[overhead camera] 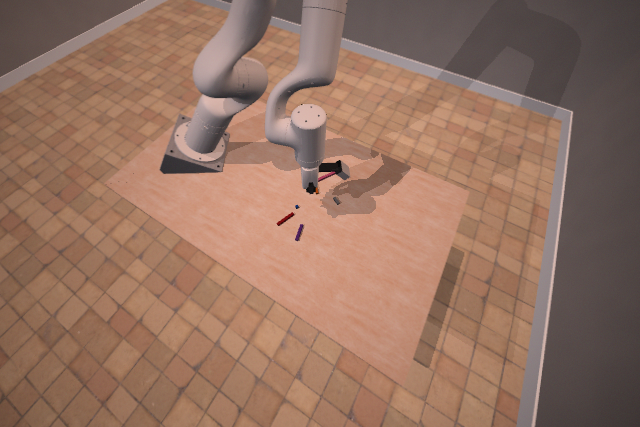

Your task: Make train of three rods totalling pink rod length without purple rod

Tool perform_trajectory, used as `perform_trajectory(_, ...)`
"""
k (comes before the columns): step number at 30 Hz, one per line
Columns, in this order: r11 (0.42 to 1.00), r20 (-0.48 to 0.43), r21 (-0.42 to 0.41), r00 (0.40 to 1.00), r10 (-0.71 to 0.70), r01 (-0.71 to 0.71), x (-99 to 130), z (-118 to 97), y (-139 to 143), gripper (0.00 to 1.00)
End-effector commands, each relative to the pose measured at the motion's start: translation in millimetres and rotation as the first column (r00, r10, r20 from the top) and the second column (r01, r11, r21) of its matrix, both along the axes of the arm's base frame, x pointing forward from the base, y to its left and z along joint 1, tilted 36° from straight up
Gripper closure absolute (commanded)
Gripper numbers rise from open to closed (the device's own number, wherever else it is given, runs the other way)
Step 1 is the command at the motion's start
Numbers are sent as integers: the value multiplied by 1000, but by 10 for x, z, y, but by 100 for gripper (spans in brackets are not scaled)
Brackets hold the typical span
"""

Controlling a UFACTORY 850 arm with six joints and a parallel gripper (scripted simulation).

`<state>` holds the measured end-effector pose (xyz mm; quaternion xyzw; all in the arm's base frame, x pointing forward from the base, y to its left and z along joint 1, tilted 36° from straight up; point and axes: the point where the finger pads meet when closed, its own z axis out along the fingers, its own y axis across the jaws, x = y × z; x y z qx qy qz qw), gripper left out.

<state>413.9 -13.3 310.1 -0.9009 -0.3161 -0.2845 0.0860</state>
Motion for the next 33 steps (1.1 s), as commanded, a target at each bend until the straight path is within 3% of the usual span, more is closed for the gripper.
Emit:
perform_trajectory(1, 989, 74, -71, 988, 135, -130, -161, -46, 97, 85)
perform_trajectory(5, 975, 94, -114, 975, 204, -193, -244, -79, 146, 85)
perform_trajectory(25, 974, 95, -116, 974, 206, -195, -236, -99, 155, 85)
perform_trajectory(33, 974, 96, -116, 974, 206, -195, -124, -290, 235, 85)
